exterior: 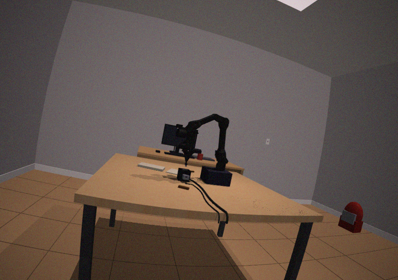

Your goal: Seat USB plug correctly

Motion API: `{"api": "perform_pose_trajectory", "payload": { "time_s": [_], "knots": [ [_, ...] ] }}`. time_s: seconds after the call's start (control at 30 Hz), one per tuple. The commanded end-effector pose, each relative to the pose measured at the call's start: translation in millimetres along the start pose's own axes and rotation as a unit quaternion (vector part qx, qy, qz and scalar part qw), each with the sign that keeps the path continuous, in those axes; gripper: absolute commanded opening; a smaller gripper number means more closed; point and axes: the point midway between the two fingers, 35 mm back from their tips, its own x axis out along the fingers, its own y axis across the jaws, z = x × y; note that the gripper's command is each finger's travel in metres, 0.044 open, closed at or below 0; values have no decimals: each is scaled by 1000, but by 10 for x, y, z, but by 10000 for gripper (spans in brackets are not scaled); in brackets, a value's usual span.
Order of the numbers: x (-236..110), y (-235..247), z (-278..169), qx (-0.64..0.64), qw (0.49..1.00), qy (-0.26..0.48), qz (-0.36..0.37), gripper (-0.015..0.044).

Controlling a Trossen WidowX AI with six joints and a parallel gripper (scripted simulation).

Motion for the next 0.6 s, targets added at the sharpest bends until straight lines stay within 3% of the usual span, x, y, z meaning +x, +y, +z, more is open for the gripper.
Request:
{"api": "perform_pose_trajectory", "payload": {
  "time_s": [0.0,0.57],
  "knots": [
    [2,1,-2,-63,998,0,0,0],
    [3,1,-2,-282,959,0,1,0]
  ]
}}
